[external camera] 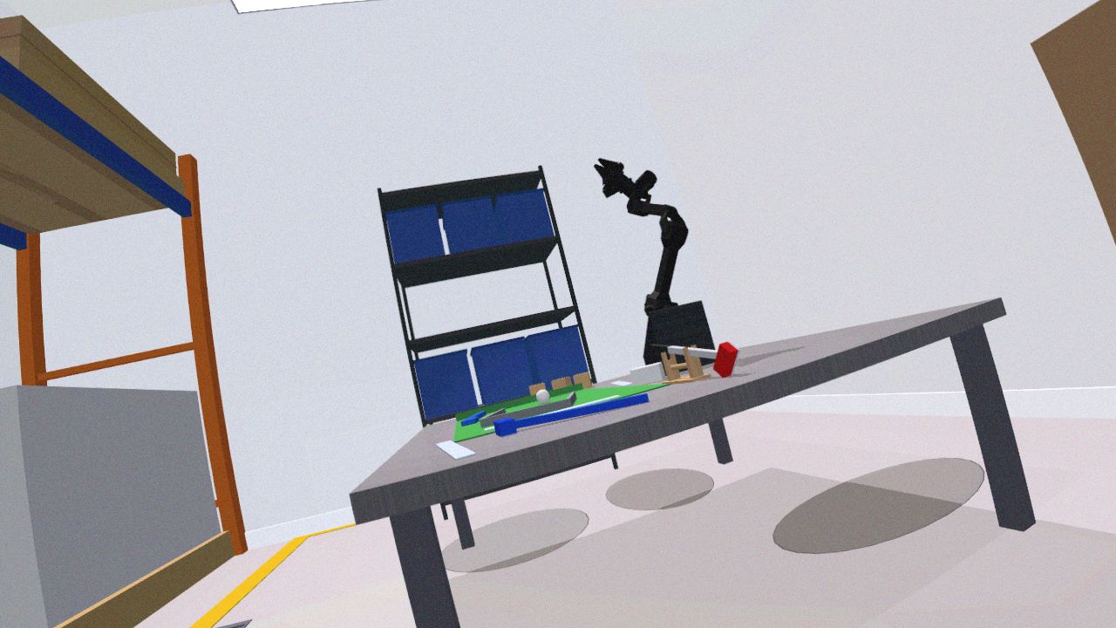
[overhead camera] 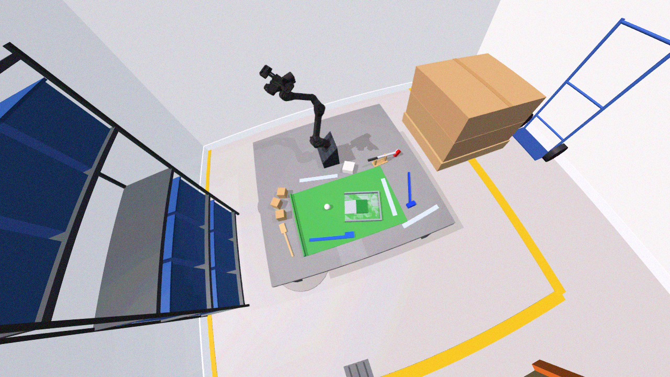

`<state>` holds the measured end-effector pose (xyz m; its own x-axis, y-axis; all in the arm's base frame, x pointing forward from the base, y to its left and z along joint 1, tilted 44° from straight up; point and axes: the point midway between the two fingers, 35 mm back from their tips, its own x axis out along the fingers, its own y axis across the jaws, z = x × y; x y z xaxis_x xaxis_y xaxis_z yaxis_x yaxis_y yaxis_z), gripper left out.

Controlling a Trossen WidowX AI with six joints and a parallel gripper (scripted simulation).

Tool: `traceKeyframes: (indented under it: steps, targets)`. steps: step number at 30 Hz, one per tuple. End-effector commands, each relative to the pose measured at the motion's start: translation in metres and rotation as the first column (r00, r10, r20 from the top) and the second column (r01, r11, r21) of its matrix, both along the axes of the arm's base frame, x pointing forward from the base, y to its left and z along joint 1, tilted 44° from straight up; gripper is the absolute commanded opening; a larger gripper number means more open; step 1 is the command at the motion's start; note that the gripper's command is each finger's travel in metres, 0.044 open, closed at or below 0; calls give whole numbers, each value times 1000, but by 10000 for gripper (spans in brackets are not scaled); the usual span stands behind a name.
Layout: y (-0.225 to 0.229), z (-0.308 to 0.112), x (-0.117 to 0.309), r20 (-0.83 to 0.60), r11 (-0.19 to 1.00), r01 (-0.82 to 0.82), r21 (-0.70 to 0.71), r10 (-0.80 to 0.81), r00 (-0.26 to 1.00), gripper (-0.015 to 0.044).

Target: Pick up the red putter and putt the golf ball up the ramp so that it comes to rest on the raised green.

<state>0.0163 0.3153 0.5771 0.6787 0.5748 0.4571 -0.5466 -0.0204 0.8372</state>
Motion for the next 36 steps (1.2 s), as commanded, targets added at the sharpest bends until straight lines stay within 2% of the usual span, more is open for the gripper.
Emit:
traceKeyframes:
  steps: [1, 5, 10, 15, 20, 26, 30, 36]
  targets:
    - [-1, 1, -1, -2, 1000, -6, 7, 6, 1000, 426]
    - [-29, 18, -15, -36, 980, -125, 155, 132, 991, 440]
    - [-82, 52, -15, -69, 888, -250, 387, 298, 952, 440]
    - [-139, 72, 1, -110, 730, -312, 608, 467, 878, 440]
    - [-200, 93, 28, -67, 494, -331, 804, 628, 775, 440]
    - [-260, 98, 73, 32, 167, -263, 950, 789, 614, 440]
    - [-294, 96, 111, 111, -21, -171, 985, 836, 538, 440]
    - [-325, 78, 168, 206, -214, -34, 976, 868, 452, 440]
